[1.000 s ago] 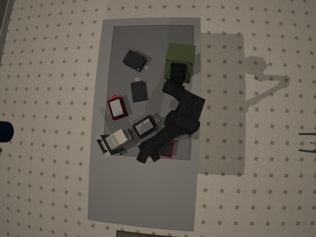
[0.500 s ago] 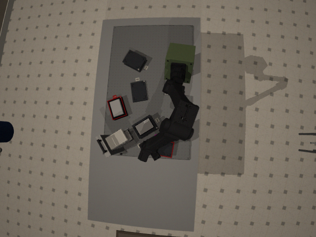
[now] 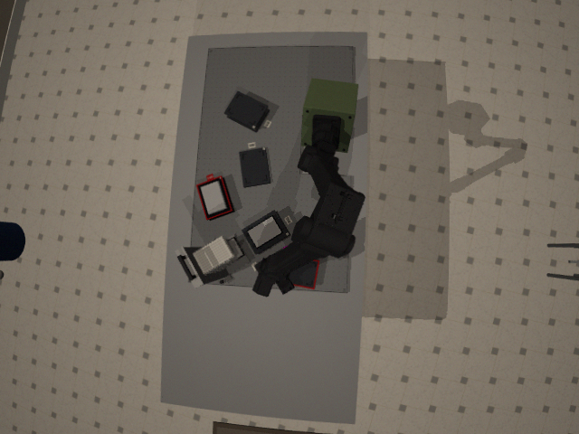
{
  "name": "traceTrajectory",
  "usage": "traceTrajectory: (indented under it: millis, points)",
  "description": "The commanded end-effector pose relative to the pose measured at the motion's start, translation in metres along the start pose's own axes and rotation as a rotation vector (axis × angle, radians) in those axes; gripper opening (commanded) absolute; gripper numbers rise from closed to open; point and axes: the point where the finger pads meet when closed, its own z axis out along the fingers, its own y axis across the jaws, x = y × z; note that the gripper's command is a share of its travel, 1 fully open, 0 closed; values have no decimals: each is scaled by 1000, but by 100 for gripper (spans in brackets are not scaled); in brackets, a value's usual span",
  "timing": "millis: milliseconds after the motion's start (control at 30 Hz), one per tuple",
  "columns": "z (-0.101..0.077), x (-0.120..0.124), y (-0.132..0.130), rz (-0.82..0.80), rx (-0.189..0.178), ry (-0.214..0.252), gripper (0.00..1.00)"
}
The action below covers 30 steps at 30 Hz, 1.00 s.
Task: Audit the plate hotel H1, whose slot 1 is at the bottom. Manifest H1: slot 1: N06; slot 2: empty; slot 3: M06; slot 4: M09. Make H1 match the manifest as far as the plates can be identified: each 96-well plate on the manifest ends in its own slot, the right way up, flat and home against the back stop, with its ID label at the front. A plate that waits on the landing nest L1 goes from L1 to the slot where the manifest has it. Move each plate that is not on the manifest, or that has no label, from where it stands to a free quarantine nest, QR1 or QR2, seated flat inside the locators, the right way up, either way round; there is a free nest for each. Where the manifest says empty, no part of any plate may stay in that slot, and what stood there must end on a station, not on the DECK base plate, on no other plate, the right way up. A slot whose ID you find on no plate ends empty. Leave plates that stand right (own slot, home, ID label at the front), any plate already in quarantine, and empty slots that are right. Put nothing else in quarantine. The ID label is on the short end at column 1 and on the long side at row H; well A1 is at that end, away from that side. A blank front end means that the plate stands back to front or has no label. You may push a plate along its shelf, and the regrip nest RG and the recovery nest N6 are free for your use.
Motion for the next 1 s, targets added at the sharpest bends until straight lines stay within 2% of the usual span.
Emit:
traceTrajectory:
  millis: [0, 700, 733, 967]
  points:
    - [-3, -1, 1, 7, 6, -8, 100]
    - [-3, -1, 1, 7, 6, -8, 100]
    - [6, 0, 4, 9, -5, -5, 100]
    - [14, -1, 5, 7, -7, -6, 100]
